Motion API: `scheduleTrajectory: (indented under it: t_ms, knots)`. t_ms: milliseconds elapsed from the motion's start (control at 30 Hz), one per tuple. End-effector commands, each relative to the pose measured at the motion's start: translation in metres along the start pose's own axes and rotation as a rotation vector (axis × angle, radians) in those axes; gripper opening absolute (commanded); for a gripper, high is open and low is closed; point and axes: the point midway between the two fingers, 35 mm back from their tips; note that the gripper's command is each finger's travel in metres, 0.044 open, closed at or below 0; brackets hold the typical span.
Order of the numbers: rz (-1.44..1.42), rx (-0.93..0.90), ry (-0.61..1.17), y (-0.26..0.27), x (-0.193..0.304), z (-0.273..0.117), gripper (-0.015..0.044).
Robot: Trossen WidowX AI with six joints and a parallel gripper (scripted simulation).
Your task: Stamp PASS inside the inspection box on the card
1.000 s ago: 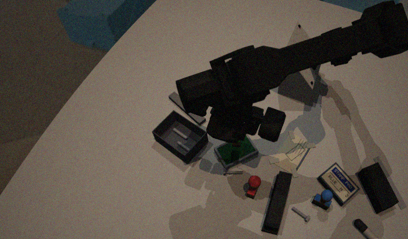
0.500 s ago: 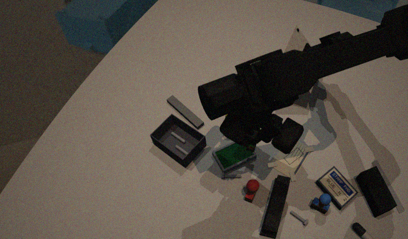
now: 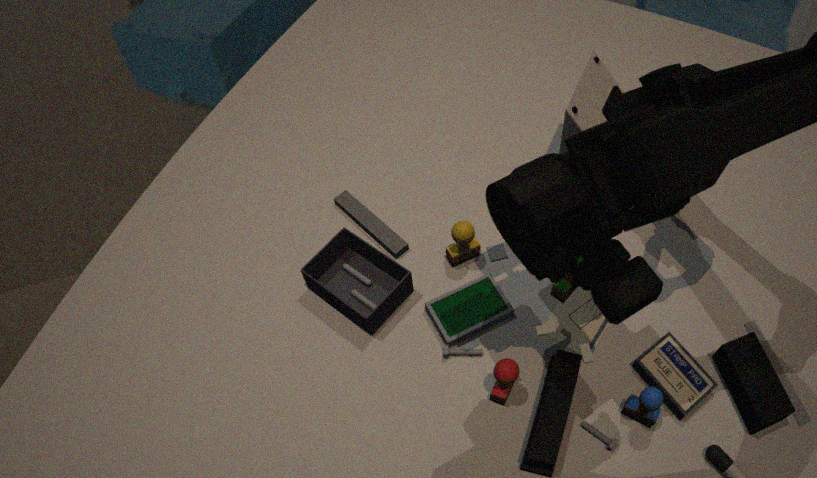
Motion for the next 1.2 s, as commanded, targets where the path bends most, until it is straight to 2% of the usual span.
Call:
scheduleTrajectory:
  t_ms: [0,167,1167]
  knots:
    - [0.133,-0.002,0.004,0.004,0.024,0.001,0.0000]
    - [0.229,0.000,0.008,0.005,0.039,0.003,0.0000]
    - [0.230,0.002,0.004,0.006,0.038,0.019,0.0000]
Point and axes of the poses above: the point midway between the two fingers, 35 mm back from their tips, its own z axis out along the fingers, its own y axis across the jaws, x = y × z, and after that the axes turned 15 degrees about z, right-handed
